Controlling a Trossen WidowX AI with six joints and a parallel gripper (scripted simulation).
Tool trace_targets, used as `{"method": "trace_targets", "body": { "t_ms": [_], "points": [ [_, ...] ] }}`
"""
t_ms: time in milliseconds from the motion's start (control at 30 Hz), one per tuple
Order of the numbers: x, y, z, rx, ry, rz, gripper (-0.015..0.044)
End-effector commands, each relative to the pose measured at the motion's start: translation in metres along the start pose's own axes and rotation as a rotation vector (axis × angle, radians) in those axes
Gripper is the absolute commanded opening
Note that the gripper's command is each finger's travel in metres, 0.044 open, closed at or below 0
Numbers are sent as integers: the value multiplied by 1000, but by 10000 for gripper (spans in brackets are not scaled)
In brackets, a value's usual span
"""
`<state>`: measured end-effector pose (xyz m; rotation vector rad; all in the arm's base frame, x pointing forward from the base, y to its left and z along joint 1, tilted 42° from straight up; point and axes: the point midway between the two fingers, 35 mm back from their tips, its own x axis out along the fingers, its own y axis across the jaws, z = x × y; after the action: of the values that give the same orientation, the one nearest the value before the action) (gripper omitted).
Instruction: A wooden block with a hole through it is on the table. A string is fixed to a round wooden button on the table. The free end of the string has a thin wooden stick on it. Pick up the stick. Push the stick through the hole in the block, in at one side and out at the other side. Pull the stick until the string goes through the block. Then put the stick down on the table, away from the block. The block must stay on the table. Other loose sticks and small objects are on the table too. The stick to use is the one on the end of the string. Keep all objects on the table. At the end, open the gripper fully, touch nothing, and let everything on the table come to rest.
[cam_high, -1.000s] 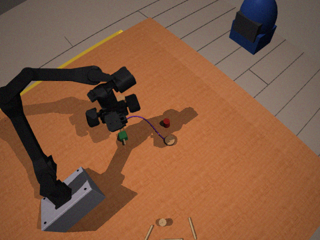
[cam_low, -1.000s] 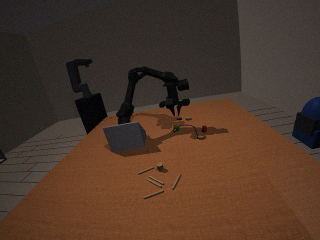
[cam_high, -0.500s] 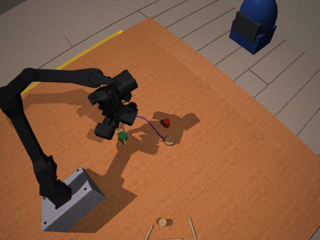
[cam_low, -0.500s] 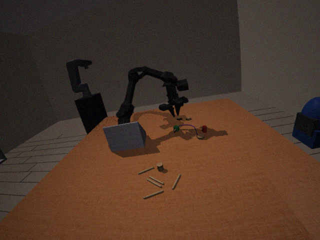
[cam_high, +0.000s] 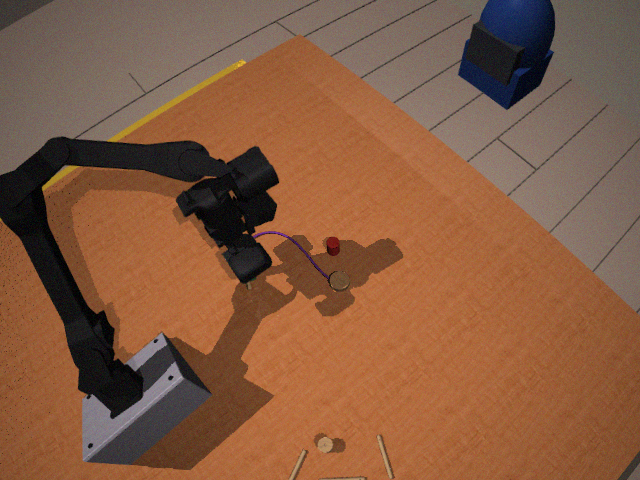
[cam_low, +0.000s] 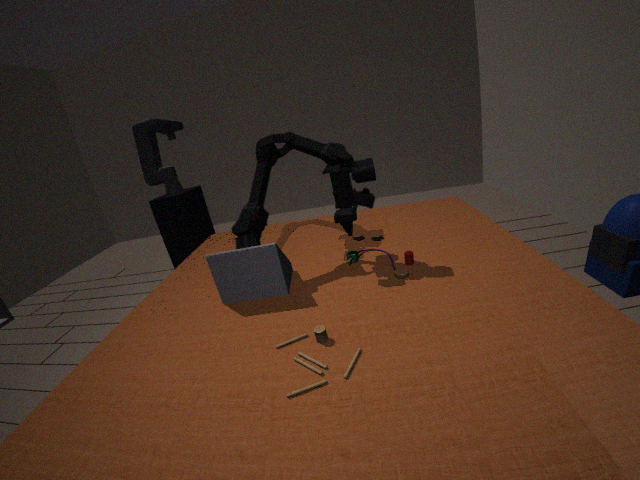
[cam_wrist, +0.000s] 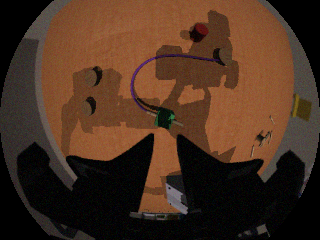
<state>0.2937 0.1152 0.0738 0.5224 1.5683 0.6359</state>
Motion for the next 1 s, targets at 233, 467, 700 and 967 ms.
{"method": "trace_targets", "body": {
  "t_ms": [233,467,700,967],
  "points": [
    [5,-25,-13,-1224,24,15,123],
    [6,-25,-13,-1268,24,16,123],
    [6,-25,-13,-1268,24,16,123],
    [13,-26,-13,-1268,24,15,123]
  ]
}}
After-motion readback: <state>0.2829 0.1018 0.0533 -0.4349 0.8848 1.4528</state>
